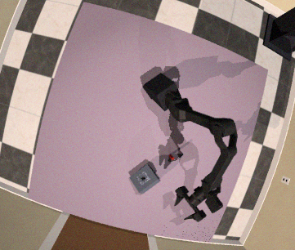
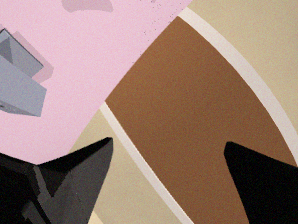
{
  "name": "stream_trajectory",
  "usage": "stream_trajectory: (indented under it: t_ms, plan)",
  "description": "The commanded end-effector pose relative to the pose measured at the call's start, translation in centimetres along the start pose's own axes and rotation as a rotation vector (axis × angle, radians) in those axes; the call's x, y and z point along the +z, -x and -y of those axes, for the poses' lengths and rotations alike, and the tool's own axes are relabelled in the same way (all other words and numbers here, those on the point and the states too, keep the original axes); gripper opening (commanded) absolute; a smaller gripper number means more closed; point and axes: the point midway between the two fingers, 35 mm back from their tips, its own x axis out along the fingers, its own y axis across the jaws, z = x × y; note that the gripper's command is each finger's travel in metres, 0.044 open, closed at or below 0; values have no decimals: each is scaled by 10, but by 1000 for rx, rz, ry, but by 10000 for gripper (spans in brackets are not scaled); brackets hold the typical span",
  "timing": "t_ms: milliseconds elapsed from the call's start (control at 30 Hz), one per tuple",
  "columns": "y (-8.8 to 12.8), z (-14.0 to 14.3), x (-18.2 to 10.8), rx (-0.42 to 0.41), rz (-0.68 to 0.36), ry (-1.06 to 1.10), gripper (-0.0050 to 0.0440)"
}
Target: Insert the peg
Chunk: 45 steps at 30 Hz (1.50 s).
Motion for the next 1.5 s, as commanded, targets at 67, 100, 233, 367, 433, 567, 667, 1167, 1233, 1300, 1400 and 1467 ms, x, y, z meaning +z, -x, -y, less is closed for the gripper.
stream_trajectory:
  t_ms: [67,100,233,367,433,567,667,1167,1233,1300,1400,1467]
  plan:
    - [6,10,-5,-25,-4,-12,400]
    - [6,10,-5,-25,-4,-12,400]
    - [6,10,-5,-25,-4,-12,400]
    - [6,10,-5,-25,-4,-12,400]
    - [6,10,-5,-25,-4,-12,400]
    - [6,9,-4,-24,-3,-14,424]
    - [5,4,-2,-6,15,-35,440]
    - [2,-60,19,222,171,-287,440]
    - [3,-70,22,265,189,-332,440]
    - [4,-80,25,309,205,-378,440]
    - [7,-95,29,378,225,-448,440]
    - [10,-105,31,425,236,-497,440]
